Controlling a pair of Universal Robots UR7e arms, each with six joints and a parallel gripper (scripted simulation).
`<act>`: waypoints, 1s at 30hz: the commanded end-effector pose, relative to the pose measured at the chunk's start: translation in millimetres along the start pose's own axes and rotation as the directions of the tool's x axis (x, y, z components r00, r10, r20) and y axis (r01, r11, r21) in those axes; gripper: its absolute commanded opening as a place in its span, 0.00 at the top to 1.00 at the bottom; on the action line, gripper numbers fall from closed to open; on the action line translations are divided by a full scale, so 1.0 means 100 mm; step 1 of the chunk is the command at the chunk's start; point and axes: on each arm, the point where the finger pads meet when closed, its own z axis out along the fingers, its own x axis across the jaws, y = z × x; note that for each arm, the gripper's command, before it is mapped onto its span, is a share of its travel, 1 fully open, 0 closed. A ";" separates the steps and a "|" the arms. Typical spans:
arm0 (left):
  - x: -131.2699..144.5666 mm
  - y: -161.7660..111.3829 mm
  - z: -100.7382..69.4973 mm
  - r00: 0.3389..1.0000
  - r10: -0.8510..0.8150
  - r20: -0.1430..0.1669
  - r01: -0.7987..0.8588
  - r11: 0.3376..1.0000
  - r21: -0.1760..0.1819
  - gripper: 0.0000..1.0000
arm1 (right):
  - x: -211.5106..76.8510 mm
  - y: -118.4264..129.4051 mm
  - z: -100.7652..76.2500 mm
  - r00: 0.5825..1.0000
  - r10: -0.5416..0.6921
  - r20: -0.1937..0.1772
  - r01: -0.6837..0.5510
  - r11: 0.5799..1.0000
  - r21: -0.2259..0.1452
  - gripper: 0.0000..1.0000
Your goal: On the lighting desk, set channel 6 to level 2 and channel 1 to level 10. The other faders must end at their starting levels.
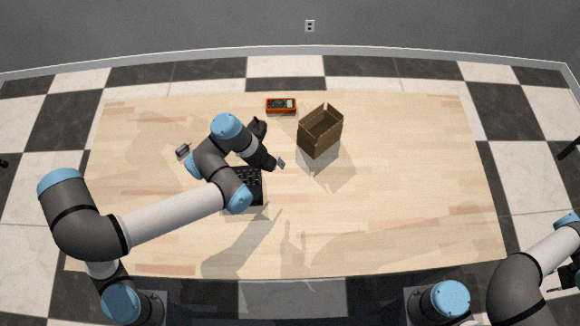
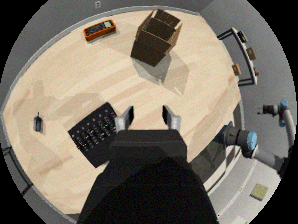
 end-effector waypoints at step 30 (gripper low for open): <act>-1.01 0.61 -0.61 0.845 -0.394 0.362 0.449 0.890 -0.077 0.00 | 0.00 0.01 0.00 1.000 0.000 -0.001 0.000 1.000 -0.002 0.00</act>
